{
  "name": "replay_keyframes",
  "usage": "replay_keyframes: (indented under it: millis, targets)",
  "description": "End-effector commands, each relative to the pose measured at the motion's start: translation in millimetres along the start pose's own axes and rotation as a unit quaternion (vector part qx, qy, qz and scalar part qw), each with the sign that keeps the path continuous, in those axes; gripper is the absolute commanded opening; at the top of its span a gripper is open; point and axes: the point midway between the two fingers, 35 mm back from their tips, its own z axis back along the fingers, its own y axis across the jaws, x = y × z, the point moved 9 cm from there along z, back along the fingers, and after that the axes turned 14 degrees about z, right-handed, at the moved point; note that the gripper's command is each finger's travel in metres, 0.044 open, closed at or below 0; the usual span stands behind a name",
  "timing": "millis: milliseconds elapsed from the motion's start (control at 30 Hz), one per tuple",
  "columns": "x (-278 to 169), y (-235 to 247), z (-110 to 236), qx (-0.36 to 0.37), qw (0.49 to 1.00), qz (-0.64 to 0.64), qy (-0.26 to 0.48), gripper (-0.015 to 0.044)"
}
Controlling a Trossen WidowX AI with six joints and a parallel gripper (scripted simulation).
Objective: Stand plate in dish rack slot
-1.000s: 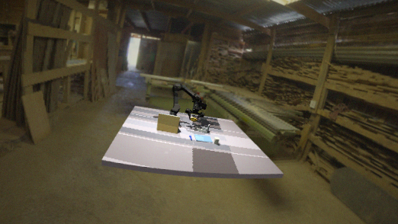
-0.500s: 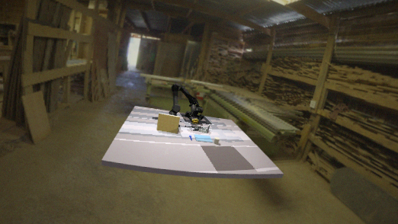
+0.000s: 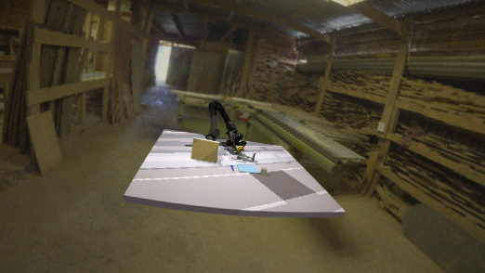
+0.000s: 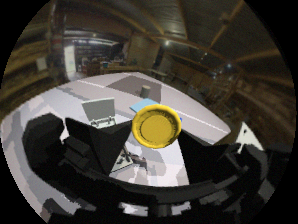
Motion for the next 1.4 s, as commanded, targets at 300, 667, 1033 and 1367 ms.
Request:
replay_keyframes:
  millis: [300, 667, 1033, 1367]
  targets:
    - [-27, -1, 8, 0.089, 0.989, 0.022, -0.118, 0.0000]
    - [-49, -8, 19, 0.169, 0.964, 0.026, -0.202, 0.0000]
    - [-67, -19, 31, 0.256, 0.928, 0.001, -0.272, 0.0000]
    - [-71, -23, 34, 0.275, 0.918, -0.008, -0.285, 0.0000]
